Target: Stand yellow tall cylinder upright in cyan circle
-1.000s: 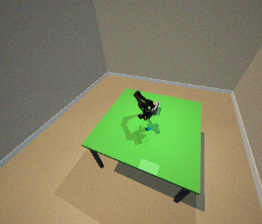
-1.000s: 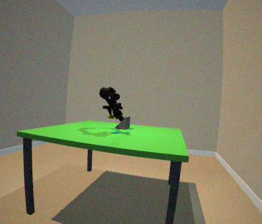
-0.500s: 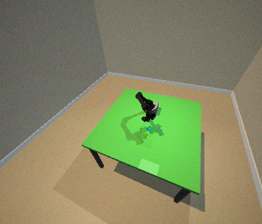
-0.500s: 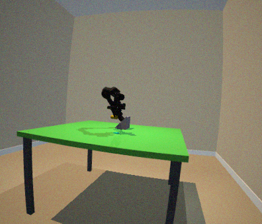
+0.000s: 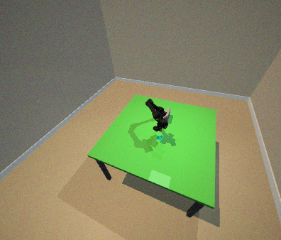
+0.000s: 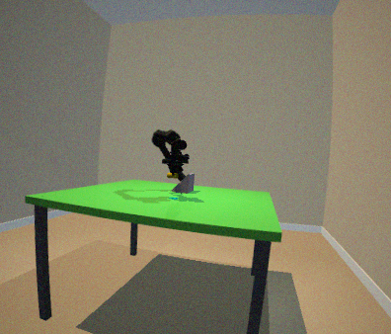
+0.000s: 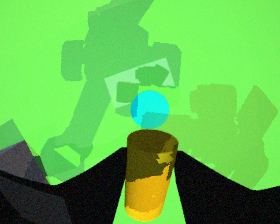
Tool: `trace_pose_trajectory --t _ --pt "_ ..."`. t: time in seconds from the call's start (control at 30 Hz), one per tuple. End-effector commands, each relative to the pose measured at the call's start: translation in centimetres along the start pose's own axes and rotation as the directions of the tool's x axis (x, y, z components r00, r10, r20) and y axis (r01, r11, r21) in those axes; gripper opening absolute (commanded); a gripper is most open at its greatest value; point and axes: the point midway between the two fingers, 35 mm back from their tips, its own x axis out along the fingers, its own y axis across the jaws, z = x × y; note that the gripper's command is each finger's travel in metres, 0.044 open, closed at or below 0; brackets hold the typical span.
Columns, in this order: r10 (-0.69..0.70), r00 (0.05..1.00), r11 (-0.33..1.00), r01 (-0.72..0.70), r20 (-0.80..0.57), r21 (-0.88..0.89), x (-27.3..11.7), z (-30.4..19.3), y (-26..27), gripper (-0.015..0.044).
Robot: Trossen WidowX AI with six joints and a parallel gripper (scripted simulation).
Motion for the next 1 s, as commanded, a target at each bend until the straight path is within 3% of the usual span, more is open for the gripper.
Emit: trace_pose_trajectory --t 0.0,0.97 --pt "0.032 0.999 0.999 -0.032 0.018 -0.002 0.5 -0.1 0.2 0.0105" --pt "0.170 0.968 0.985 -0.172 0.183 -0.004 2.1 -0.2 0.9 0.0105"
